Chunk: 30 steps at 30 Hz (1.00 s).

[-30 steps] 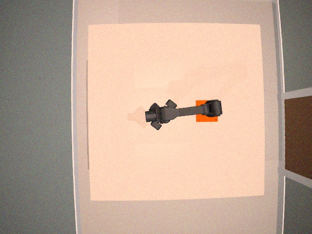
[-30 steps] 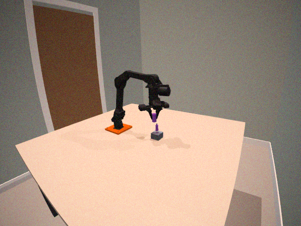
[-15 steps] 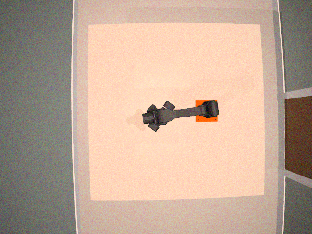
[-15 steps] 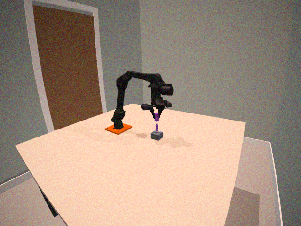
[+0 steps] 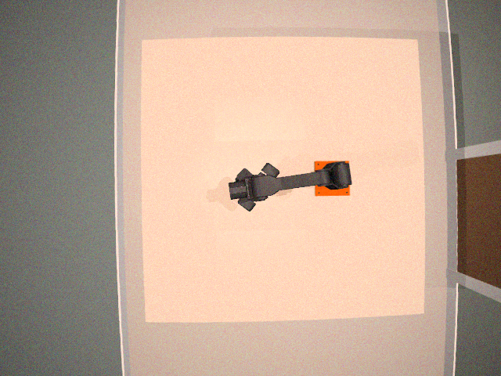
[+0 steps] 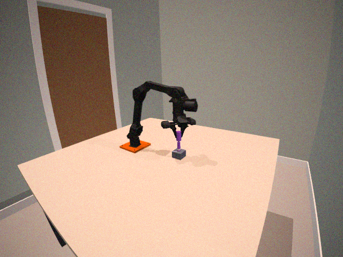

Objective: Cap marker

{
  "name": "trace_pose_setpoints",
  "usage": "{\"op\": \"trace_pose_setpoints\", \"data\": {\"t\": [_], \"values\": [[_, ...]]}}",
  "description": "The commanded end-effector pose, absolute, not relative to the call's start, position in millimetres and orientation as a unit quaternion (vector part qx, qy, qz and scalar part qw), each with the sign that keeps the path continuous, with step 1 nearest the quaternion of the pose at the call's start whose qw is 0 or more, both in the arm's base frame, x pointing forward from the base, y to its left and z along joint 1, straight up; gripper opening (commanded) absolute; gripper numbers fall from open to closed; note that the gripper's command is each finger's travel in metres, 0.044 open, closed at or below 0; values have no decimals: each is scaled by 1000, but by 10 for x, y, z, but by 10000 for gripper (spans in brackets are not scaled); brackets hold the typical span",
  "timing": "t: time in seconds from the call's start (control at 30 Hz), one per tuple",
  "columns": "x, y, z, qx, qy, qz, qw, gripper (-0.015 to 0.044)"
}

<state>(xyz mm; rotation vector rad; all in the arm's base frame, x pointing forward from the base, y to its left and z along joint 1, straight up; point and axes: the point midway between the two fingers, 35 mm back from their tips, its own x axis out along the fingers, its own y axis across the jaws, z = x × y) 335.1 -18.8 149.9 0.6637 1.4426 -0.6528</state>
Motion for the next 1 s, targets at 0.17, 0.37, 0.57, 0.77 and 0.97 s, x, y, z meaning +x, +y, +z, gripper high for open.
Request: {"op": "trace_pose_setpoints", "data": {"t": [0.17, 0.37, 0.57, 0.77, 0.97], "values": [[3355, -183, 1350, 295, 637, -289, 652, 0], [3356, -183, 1253, 295, 637, -289, 652, 0], [3353, -183, 1156, 295, 637, -289, 652, 0], [3348, -183, 1071, 295, 637, -289, 652, 0], [3348, -183, 1070, 295, 637, -289, 652, 0]]}}
